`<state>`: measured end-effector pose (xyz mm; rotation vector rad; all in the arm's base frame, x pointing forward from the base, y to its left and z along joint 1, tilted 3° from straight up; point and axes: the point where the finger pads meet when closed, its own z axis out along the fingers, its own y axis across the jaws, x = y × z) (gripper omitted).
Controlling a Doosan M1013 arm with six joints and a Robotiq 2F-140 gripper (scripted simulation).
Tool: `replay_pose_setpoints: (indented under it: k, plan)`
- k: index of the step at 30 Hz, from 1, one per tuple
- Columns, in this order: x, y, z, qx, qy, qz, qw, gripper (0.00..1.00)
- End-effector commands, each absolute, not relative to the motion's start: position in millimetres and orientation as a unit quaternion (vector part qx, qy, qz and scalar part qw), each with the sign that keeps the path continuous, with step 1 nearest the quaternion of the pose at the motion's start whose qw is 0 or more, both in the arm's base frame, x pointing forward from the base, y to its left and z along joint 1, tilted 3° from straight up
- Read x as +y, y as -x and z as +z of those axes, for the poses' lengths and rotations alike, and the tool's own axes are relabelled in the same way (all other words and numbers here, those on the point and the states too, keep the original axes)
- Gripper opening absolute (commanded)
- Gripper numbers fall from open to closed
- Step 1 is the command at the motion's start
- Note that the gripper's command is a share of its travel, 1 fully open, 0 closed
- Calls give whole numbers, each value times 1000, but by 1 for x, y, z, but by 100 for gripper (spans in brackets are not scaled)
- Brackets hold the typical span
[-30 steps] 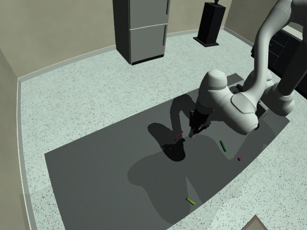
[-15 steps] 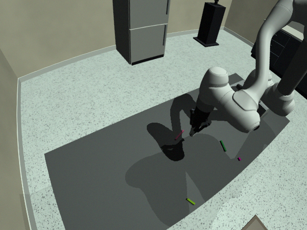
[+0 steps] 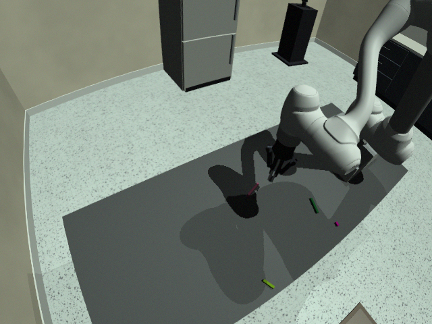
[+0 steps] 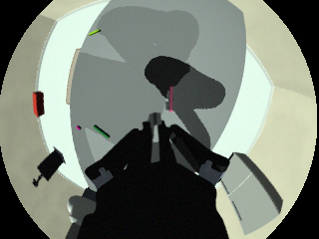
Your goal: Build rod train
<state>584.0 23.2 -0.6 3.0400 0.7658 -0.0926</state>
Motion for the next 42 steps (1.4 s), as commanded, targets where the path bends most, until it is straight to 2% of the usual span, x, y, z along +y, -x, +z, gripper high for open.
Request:
replay_pose_setpoints:
  k: [1, 29, 42]
  plan:
    - [5, -572, 2, 324, -946, -23, -5, 12]
    - [-75, -486, 5, 712, -702, -19, -15, 12]
    - [-78, -481, 5, 727, -686, -19, -15, 12]
